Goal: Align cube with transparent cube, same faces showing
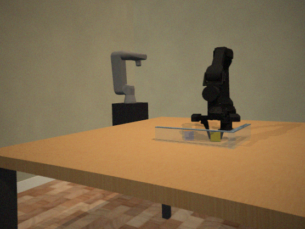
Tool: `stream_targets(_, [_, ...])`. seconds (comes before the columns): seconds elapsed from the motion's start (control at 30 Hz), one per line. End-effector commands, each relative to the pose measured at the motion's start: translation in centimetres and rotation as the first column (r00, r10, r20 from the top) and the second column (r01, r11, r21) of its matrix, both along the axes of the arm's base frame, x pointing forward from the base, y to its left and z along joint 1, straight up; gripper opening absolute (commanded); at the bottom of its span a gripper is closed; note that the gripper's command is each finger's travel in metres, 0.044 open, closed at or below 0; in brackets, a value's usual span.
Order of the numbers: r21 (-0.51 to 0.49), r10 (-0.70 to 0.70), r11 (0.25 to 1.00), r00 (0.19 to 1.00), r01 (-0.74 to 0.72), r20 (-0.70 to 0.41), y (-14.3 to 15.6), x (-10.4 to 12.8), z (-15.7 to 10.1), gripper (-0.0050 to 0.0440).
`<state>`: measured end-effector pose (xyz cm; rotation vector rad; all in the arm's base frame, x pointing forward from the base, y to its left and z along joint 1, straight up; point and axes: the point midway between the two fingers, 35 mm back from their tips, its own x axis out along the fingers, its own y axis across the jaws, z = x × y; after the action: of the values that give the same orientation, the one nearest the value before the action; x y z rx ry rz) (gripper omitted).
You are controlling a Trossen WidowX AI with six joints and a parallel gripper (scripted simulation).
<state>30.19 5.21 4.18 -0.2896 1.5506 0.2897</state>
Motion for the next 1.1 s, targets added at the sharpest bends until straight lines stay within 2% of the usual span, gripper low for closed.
stream_targets(0.0, [0.004, 0.001, 1.000, 1.000, -0.001, 0.025, 0.1, 0.4, 0.7, 0.0169])
stream_targets(0.07, [0.004, 0.001, 1.000, 1.000, -0.001, 0.025, 0.1, 0.4, 0.7, 0.0156])
stream_targets(0.17, [0.004, 0.001, 1.000, 1.000, -0.001, 0.026, 0.1, 0.5, 1.0, 0.0084])
stream_targets(0.23, [0.004, 0.001, 1.000, 1.000, -0.001, 0.026, 0.1, 0.5, 1.0, 0.0084])
stream_targets(0.37, [0.004, 0.001, 1.000, 1.000, -0.001, 0.026, 0.2, 0.9, 4.0, 0.0000])
stream_targets(0.5, [0.007, 0.001, 1.000, 0.999, -0.001, 0.041, 0.2, 1.3, 8.8, 0.0000])
stream_targets(0.7, [0.004, 0.001, 1.000, 1.000, -0.001, 0.026, 0.0, 0.2, 13.2, 0.0000])
stream_targets(1.07, [0.004, -0.024, 1.000, 0.999, 0.024, 0.026, -0.7, 0.0, 13.4, 0.0000])
